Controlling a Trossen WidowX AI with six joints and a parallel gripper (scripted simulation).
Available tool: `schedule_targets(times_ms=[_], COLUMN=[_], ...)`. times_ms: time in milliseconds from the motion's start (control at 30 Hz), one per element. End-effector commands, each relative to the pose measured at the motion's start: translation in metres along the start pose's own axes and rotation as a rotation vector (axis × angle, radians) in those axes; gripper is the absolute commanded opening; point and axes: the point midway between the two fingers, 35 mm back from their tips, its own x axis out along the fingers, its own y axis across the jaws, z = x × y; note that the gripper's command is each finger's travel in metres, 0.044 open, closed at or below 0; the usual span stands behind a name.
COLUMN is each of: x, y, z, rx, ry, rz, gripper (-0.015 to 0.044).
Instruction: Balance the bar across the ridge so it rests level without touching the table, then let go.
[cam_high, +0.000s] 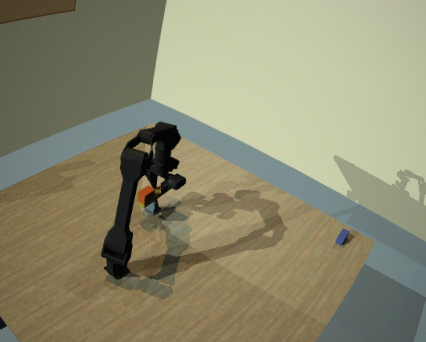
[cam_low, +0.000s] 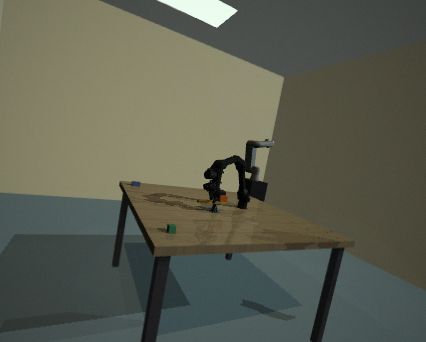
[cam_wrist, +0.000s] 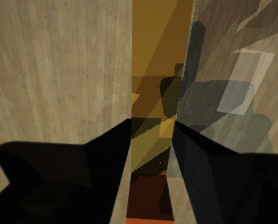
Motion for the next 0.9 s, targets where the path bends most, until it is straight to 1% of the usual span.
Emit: schedule_targets(times_ms=[0, 767, 800, 867], x=[0.0001, 0.0001, 0.0001, 0.0001], y=[0.0, 0.0, 0.0, 0.0], z=[-0.0001, -0.0001, -0.0001, -0.0001], rx=[0.0, 0.0, 0.0, 0.0], ry=[0.0, 0.0, 0.0, 0.0], rz=[0.0, 0.0, 0.0, 0.0], gripper=[0.0169, 0.0173, 0.0185, 0.0185])
